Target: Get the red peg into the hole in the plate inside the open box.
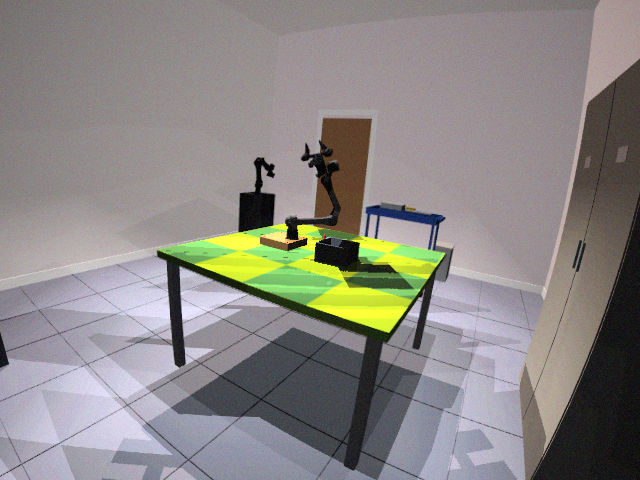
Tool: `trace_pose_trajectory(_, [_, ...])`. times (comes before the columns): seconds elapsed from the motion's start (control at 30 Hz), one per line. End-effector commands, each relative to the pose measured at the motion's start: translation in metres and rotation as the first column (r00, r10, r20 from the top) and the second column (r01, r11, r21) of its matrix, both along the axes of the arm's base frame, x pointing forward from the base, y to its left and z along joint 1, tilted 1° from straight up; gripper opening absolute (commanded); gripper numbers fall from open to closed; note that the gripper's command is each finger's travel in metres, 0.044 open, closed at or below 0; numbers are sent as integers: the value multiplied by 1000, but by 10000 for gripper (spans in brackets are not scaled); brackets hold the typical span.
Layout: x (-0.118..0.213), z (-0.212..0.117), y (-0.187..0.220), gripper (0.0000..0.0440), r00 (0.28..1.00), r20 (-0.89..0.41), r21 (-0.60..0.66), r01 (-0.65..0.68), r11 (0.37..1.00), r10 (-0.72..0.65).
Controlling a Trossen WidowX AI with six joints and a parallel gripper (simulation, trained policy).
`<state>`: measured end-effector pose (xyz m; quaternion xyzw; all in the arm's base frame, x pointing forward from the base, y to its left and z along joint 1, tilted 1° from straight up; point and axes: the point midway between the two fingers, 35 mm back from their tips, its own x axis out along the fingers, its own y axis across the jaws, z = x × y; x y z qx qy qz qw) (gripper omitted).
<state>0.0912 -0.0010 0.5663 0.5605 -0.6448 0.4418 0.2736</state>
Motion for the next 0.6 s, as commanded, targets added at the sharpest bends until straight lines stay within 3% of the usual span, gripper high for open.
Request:
trace_pose_trajectory(0.0, [-5,-1,-1,416,1000,16,4,-3,1000,3])
trace_pose_trajectory(0.07, [-16,-4,-4,440,998,60,15,-22,1000,21])
trace_pose_trajectory(0.27, [-52,-14,-17,440,965,225,28,-145,989,135])
trace_pose_trajectory(0.57, [-95,-34,-44,440,842,460,14,-323,946,281])
